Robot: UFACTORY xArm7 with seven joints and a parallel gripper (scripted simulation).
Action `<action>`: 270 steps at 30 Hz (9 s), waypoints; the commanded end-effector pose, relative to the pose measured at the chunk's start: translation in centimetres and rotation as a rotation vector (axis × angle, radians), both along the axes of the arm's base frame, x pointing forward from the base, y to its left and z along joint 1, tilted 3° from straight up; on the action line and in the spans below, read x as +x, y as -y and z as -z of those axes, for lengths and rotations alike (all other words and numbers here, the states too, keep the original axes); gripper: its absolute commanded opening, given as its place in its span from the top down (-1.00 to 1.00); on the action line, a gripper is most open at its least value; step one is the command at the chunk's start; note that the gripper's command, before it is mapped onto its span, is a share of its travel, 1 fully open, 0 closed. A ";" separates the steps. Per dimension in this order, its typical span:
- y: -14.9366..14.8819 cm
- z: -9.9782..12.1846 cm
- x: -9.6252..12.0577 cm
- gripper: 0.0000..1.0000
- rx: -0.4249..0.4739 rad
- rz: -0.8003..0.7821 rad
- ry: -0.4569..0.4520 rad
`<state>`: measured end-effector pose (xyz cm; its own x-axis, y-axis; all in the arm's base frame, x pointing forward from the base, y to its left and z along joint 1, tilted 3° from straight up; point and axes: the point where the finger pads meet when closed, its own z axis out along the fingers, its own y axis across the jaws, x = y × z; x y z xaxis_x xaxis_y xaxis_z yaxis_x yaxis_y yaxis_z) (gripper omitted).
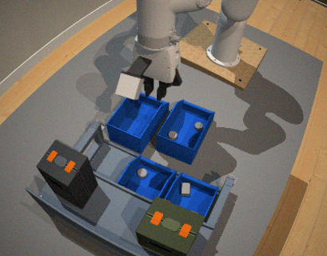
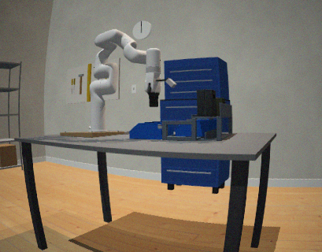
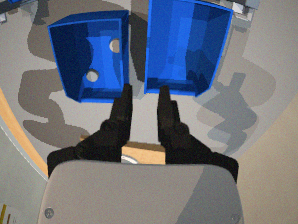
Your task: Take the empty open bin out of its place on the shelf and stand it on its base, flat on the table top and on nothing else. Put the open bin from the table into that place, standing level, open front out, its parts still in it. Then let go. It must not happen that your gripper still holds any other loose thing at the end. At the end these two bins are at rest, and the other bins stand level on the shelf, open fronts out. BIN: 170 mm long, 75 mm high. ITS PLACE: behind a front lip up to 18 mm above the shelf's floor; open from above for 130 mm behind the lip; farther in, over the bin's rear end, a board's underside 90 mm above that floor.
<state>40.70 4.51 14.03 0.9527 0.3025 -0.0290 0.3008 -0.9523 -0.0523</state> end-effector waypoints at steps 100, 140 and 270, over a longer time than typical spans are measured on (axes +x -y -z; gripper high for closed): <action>-0.3 6.6 0.2 0.49 -0.001 0.001 0.004; -0.4 8.6 0.1 0.49 -0.001 0.001 0.004; -0.1 2.2 0.3 1.00 -0.001 0.001 0.004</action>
<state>40.88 4.66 11.64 0.9531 0.3013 -0.0292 0.2996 -0.9527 -0.0519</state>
